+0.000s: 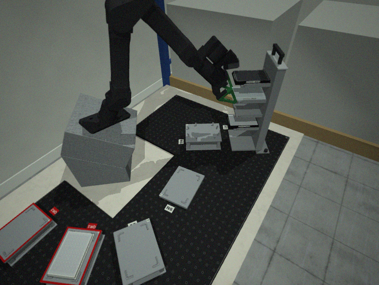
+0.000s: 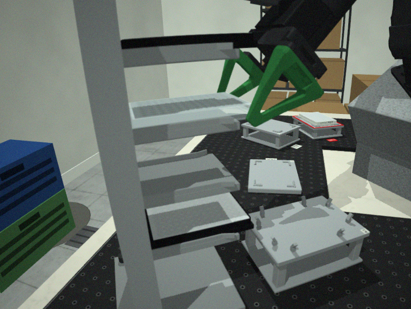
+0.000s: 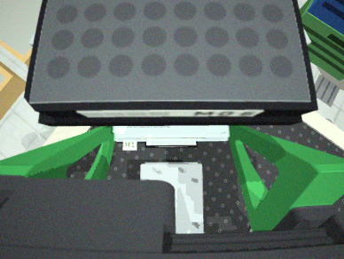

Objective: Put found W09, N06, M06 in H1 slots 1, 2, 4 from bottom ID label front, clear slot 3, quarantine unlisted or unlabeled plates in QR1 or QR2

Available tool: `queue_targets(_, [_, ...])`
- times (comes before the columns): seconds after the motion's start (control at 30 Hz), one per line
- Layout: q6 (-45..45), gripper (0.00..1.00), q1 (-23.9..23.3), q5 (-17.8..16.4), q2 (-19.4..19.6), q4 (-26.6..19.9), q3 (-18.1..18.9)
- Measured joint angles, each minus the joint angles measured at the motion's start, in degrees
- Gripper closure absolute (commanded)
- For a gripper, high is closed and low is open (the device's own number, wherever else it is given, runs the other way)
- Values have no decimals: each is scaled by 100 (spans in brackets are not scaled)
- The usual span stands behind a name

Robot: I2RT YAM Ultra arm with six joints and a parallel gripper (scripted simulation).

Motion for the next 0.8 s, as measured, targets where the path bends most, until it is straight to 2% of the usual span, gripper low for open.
queue_targets(0.73, [0, 0, 0, 0, 0, -9, 0])
queue_targets(0.77, [0, 14, 0, 0, 0, -9, 0])
queue_targets(0.8, [0, 14, 0, 0, 0, -9, 0])
